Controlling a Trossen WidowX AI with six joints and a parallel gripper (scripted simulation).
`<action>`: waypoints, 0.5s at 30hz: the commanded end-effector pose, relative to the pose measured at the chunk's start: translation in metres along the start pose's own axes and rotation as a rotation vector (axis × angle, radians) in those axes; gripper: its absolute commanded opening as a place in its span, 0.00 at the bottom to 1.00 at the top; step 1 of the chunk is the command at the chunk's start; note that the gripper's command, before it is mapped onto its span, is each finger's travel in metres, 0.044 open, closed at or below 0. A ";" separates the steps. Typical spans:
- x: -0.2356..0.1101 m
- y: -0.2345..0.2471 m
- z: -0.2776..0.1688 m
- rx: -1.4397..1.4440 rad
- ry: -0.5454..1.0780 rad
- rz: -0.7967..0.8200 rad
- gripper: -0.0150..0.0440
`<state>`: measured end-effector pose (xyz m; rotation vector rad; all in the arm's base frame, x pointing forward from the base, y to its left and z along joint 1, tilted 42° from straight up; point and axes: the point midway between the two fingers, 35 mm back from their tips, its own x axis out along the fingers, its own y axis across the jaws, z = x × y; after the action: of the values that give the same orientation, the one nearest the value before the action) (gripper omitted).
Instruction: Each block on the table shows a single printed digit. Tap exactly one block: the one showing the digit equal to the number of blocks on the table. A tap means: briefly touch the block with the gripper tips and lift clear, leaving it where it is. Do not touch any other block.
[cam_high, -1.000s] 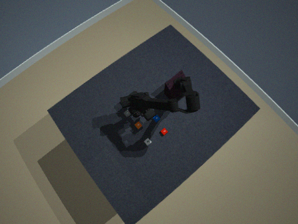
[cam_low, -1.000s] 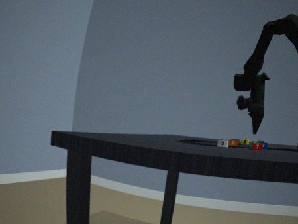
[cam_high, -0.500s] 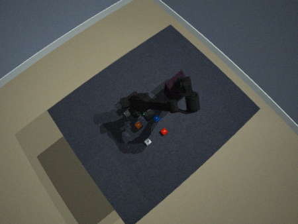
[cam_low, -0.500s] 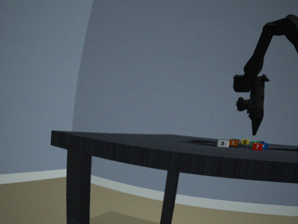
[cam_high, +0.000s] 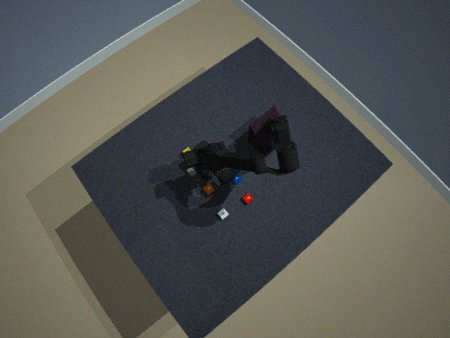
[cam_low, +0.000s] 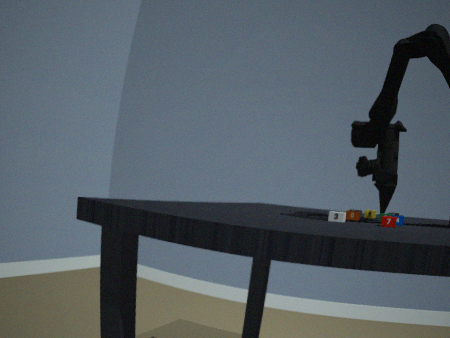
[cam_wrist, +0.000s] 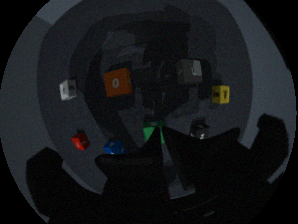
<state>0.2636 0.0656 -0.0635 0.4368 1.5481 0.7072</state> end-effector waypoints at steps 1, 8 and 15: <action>0.004 0.000 -0.002 0.009 0.005 0.008 0.29; -0.027 0.000 -0.002 0.009 0.005 0.007 0.29; -0.050 0.057 0.014 0.011 0.005 -0.006 0.51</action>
<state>0.2665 0.0582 -0.0241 0.4647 1.5799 0.6878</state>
